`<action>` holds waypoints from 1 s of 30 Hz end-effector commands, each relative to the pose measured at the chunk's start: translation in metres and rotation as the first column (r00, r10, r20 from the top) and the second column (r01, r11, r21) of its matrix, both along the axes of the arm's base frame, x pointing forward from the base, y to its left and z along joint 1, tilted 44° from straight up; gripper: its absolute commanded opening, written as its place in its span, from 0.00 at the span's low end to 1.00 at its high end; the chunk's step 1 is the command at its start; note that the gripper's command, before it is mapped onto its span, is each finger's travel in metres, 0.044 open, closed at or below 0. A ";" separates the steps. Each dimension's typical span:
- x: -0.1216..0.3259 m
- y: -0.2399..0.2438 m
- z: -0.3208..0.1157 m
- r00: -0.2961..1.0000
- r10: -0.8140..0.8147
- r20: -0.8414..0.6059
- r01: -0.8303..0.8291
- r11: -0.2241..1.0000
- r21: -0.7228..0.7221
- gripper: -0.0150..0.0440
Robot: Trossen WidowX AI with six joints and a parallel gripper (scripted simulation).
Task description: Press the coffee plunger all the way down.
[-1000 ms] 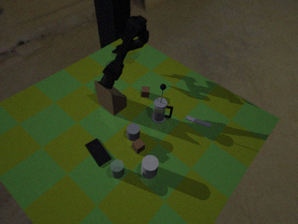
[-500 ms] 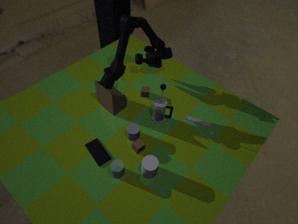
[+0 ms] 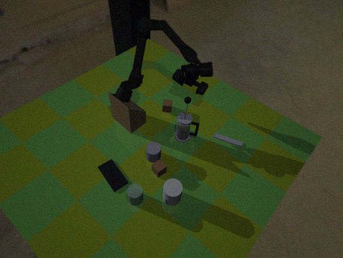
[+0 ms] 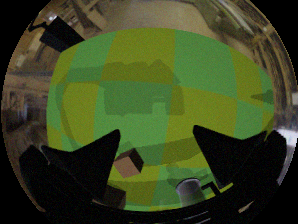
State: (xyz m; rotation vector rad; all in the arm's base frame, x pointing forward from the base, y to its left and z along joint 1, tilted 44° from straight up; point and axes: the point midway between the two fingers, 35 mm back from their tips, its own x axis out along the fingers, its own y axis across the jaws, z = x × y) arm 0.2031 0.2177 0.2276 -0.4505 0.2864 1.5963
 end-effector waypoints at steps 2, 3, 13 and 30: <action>0.039 -0.050 0.005 0.968 -0.240 -0.071 0.243 0.969 0.034 1.00; 0.047 -0.061 0.006 0.954 -0.287 -0.084 0.291 0.956 0.043 1.00; 0.087 -0.180 0.020 0.723 -0.661 -0.202 0.688 0.716 0.120 1.00; 0.034 -0.311 0.005 0.262 -0.665 -0.700 0.965 0.164 0.205 1.00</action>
